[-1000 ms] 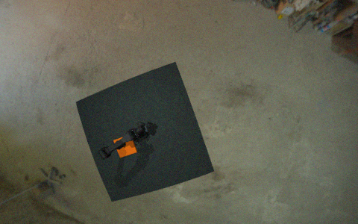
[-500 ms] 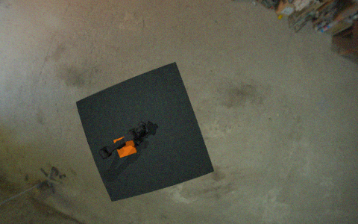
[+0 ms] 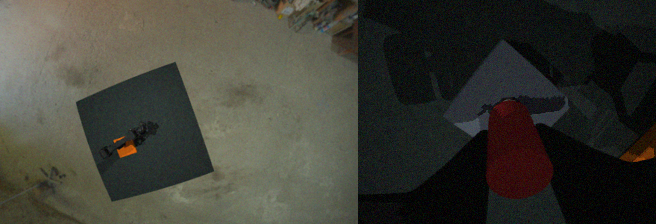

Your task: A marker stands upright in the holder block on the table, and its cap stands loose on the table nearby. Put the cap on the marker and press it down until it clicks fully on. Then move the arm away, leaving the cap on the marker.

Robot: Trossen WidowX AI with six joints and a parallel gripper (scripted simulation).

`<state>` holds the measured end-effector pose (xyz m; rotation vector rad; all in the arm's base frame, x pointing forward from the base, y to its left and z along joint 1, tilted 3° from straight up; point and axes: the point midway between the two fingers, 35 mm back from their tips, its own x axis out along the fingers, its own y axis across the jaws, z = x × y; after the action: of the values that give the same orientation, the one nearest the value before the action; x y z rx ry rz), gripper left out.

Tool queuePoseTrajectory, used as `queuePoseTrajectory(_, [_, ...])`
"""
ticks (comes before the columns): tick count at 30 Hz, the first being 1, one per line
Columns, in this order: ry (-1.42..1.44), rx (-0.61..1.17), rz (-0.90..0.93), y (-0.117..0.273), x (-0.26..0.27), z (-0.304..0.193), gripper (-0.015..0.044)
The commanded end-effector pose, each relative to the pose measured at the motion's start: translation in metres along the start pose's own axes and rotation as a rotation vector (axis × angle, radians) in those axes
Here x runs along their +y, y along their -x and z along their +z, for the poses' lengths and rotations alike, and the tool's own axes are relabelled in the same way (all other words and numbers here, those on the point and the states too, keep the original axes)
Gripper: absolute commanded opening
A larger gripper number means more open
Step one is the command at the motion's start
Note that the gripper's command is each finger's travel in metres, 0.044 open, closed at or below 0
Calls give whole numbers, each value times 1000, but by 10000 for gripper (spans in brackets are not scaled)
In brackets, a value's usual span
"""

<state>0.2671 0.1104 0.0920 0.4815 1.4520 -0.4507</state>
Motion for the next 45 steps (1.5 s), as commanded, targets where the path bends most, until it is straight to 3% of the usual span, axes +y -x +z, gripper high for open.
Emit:
queuePoseTrajectory(1, [-3, -2, -3, -1, -1, 0, 0])
queuePoseTrajectory(3, [-3, -2, -3, -1, -1, 0, 0])
queuePoseTrajectory(20, [0, 1, -1, 0, 0, 0, 440])
queuePoseTrajectory(23, [0, 1, -1, 7, 1, 0, 440])
queuePoseTrajectory(28, [0, 1, -1, 67, 1, 0, 440])
queuePoseTrajectory(32, [0, 1, -1, 75, 0, 0, 440])
queuePoseTrajectory(35, [140, 1, -1, 73, 0, -1, 361])
queuePoseTrajectory(41, [701, 0, -3, 66, 0, -2, 204])
queuePoseTrajectory(45, [763, 0, -4, 65, 0, -3, 99])
